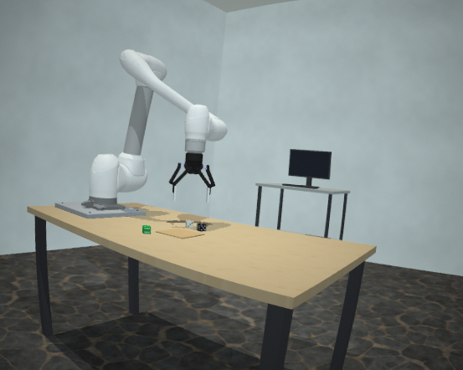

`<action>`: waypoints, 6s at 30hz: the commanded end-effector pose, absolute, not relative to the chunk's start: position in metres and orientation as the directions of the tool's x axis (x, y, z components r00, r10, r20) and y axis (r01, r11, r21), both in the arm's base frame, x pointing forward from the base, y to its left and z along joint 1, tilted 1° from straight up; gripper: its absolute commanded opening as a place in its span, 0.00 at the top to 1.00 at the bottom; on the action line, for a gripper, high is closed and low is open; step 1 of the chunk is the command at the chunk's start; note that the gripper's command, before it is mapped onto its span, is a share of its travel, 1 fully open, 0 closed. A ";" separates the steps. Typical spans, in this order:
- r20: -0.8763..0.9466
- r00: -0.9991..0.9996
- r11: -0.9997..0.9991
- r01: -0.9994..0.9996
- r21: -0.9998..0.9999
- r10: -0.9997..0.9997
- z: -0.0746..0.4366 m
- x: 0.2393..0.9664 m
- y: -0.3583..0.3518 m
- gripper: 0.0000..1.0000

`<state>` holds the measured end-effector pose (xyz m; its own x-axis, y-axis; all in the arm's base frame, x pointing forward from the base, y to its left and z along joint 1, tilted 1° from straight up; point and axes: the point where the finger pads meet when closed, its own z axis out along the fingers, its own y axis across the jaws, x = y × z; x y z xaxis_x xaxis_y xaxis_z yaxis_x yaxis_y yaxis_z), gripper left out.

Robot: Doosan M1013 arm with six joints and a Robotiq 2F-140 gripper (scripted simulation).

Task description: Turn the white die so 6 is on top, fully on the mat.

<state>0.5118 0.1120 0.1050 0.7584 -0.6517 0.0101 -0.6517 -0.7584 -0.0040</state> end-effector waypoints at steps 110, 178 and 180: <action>0.007 0.791 -0.791 -0.612 -0.006 -0.612 0.053 0.512 0.111 0.72; 0.007 0.791 -0.791 -0.612 -0.006 -0.612 0.016 0.513 0.111 0.72; 0.007 0.791 -0.791 -0.612 -0.006 -0.612 0.016 0.513 0.111 0.72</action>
<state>0.5127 0.1114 0.0162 0.7908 -0.6120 0.0075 -0.6120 -0.7908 -0.0056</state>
